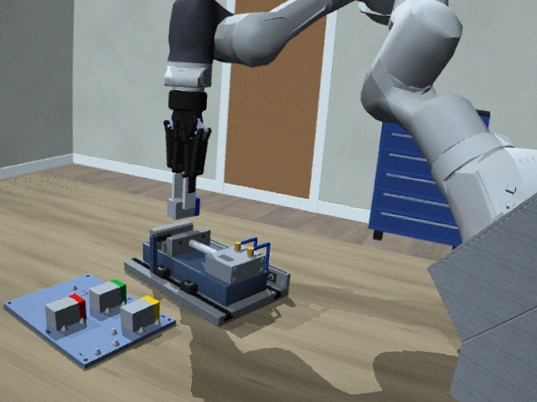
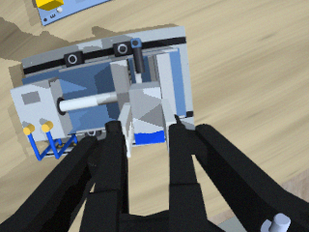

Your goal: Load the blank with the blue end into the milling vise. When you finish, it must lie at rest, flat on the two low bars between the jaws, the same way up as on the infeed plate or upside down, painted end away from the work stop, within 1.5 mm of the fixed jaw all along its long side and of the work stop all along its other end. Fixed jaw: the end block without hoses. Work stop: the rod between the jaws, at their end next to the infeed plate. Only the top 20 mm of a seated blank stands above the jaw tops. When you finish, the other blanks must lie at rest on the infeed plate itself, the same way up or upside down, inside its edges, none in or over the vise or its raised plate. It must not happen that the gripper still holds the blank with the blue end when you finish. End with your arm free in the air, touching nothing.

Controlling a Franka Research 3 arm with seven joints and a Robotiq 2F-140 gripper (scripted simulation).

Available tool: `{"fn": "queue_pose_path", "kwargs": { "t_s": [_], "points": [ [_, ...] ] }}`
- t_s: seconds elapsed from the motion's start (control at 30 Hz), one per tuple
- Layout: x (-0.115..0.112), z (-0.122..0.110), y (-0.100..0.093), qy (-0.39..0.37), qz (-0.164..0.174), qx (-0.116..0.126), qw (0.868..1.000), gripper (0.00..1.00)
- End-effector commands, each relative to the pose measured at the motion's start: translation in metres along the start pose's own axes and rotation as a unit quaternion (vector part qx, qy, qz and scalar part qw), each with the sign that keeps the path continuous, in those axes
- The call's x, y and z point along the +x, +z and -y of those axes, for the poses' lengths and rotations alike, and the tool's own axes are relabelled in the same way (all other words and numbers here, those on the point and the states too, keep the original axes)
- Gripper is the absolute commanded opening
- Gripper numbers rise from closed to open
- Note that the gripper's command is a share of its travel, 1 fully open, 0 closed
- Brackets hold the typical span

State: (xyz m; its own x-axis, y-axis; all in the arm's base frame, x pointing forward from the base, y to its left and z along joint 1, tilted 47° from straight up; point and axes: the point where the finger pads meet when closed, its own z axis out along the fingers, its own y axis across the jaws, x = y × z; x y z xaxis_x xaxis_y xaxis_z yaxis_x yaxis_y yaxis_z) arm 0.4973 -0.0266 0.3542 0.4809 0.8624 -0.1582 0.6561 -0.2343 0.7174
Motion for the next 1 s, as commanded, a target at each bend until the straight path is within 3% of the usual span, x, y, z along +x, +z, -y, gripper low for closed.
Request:
{"fn": "queue_pose_path", "kwargs": {
  "t_s": [0.0, 0.97],
  "points": [
    [-0.015, -0.0087, -0.0006, -0.027, 0.002, -0.001, 1.0, 0.0],
    [-0.0068, -0.0035, 0.0, -0.023, 0.002, 0.0, 1.0, 0.0]
  ]
}}
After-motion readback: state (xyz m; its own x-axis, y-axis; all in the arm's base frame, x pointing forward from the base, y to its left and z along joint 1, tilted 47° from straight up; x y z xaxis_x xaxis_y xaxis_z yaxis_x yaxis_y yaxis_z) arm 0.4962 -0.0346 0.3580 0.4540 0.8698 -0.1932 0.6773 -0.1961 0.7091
